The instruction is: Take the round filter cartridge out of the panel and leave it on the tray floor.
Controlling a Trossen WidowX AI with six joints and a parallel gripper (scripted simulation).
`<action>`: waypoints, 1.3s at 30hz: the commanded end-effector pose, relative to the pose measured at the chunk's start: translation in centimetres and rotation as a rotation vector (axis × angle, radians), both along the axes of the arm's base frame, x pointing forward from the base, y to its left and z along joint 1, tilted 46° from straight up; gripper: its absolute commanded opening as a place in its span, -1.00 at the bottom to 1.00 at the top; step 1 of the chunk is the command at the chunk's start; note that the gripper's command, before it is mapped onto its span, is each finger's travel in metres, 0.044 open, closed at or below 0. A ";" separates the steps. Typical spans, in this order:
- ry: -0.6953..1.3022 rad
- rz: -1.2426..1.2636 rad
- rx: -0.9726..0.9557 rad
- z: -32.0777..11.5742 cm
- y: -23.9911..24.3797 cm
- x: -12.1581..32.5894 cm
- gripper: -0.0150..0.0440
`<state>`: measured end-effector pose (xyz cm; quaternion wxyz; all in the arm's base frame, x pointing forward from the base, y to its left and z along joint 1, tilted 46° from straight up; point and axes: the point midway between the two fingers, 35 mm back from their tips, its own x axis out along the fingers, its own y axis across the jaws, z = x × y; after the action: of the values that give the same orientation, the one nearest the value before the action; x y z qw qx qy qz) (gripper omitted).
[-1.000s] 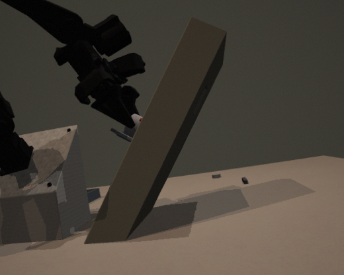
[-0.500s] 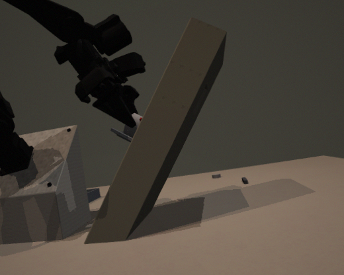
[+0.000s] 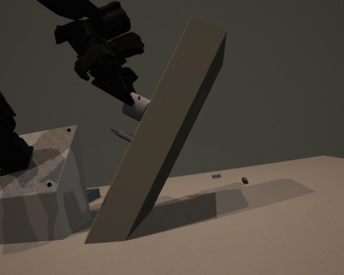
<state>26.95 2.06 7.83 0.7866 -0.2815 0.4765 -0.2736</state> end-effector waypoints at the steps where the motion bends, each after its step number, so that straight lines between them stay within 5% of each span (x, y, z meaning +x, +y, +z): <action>1: -0.008 -0.001 0.013 1.2 1.7 -0.3 -0.49; 12: -0.013 -0.003 0.002 4.3 4.7 -2.2 -0.49; 33: -0.016 -0.003 0.006 -2.9 9.9 -0.4 -0.49; 39: 0.147 0.115 0.022 -4.5 11.5 -1.8 -0.49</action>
<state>25.91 12.18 4.82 0.7801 -0.2962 0.4945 -0.2435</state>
